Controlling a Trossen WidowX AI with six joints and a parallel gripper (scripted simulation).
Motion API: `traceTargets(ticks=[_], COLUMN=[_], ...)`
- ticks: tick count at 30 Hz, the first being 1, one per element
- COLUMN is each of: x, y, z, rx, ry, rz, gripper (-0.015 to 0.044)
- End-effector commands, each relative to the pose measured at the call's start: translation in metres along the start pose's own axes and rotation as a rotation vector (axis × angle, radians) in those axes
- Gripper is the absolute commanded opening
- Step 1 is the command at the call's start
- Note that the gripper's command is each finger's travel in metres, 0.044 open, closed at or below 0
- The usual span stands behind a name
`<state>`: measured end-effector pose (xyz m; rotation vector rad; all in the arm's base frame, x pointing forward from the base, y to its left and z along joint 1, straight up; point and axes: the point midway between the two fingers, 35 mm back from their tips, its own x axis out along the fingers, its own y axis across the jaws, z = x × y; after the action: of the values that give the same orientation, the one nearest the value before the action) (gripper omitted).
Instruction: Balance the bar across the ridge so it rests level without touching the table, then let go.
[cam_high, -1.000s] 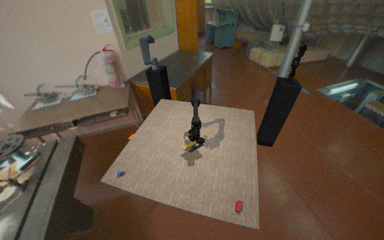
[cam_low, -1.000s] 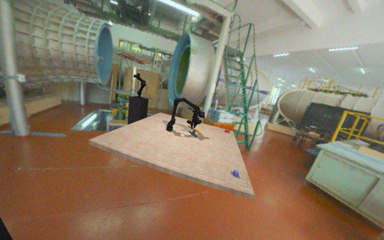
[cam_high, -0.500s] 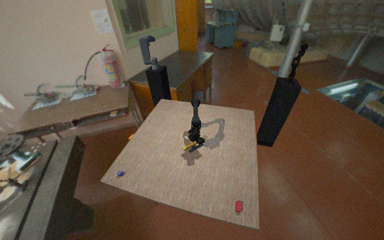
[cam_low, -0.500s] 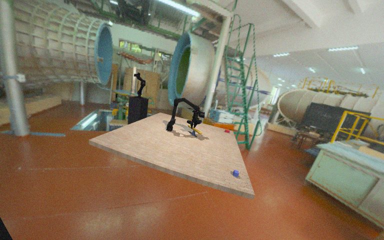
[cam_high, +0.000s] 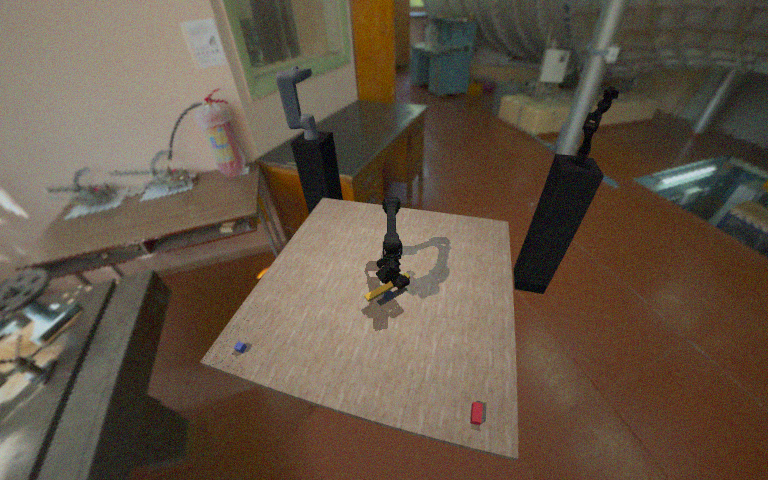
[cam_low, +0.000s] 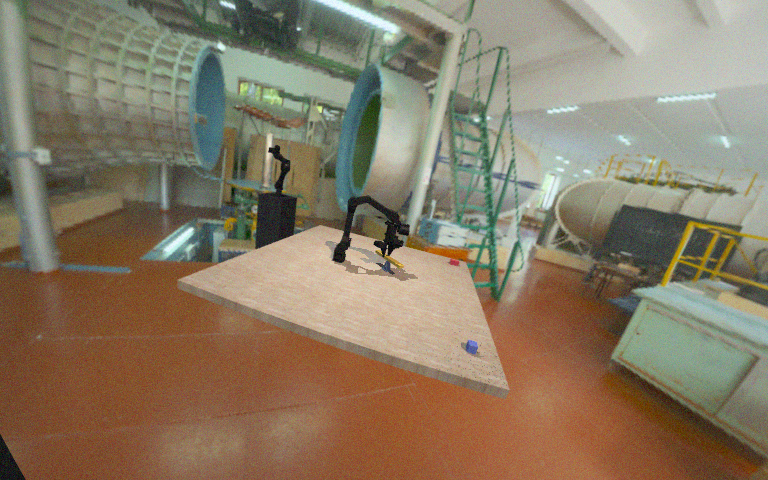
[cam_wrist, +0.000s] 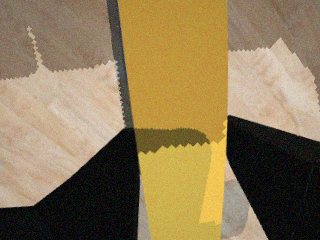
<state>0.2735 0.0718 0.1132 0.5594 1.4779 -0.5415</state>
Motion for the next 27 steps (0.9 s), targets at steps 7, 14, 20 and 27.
traceTargets(ticks=[7,14,20,27], x=[0.0,0.0,0.0,0.0], y=[0.0,0.0,0.0,0.0], z=[0.0,0.0,0.0,0.0], rx=[0.0,0.0,0.0,0.0], ry=[0.0,0.0,0.0,0.0], rz=[0.0,0.0,0.0,0.0], gripper=[0.0171,0.0172,0.0185,0.0185])
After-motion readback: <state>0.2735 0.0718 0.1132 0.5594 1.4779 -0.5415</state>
